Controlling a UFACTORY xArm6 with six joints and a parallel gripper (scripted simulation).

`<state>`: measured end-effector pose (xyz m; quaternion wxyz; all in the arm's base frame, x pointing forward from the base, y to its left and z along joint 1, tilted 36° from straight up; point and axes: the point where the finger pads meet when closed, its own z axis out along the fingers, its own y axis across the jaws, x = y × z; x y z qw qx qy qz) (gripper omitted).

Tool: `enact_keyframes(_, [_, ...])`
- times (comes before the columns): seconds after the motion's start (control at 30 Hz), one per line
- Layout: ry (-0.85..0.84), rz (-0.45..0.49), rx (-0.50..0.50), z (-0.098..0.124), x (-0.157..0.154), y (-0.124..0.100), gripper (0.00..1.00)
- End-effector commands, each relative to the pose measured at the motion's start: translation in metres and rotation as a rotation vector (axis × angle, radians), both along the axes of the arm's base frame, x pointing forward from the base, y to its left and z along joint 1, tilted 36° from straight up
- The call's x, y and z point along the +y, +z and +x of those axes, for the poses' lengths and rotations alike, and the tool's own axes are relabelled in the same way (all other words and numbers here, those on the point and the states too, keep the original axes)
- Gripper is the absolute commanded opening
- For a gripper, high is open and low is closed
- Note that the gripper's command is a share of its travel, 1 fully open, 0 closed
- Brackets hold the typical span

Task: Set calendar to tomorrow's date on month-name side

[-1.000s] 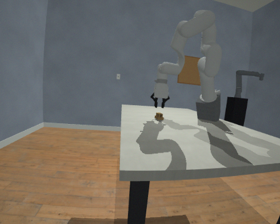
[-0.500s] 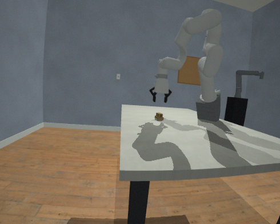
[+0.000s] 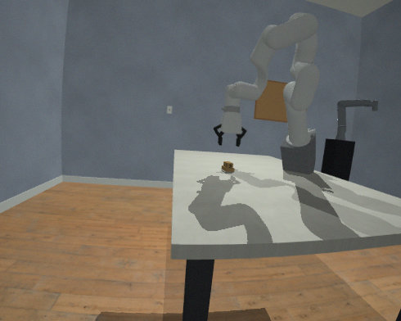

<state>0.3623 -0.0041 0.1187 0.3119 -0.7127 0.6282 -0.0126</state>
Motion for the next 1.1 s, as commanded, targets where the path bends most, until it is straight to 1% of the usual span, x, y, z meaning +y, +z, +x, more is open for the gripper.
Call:
enact_keyframes(0.0, [-0.001,-0.001,-0.002,0.001,0.000,0.001,1.00])
enact_keyframes(0.17, [-0.001,-0.001,-0.002,-0.001,-0.002,0.004,1.00])
enact_keyframes(0.37, [-0.001,-0.001,-0.002,-0.007,-0.009,0.017,1.00])
enact_keyframes(0.43, [-0.001,-0.001,-0.002,-0.007,-0.009,0.017,1.00])
enact_keyframes(0.67, [-0.001,-0.001,-0.002,-0.020,-0.022,0.042,1.00])
enact_keyframes(0.8, [-0.001,-0.001,-0.002,-0.025,-0.028,0.052,1.00])
enact_keyframes(1.07, [-0.001,-0.001,-0.002,-0.028,-0.030,0.057,1.00])
